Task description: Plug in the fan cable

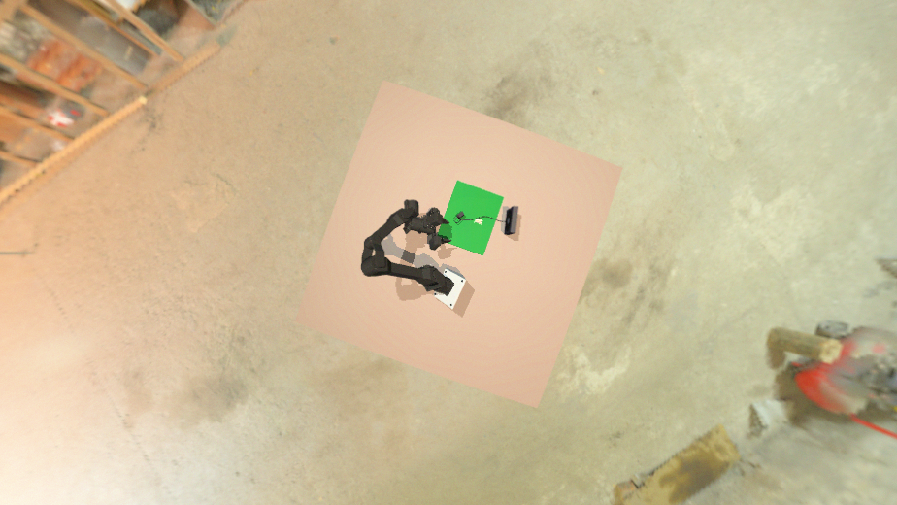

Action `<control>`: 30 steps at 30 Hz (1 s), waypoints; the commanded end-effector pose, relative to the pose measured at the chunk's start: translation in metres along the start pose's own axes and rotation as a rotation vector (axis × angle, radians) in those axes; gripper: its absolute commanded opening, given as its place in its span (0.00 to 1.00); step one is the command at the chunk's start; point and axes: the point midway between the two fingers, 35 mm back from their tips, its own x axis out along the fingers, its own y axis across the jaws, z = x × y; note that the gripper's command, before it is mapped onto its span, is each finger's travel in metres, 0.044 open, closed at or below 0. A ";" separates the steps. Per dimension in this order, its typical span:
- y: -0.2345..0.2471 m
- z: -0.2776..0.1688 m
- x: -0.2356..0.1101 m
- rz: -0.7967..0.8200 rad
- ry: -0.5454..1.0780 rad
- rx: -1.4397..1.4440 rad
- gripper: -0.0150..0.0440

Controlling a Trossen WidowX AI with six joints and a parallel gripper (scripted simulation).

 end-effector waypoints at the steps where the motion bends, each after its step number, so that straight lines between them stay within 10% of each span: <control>1: -0.001 -0.001 0.003 -0.021 0.068 -0.027 1.00; 30: -0.002 0.009 -0.008 0.111 0.587 -0.159 1.00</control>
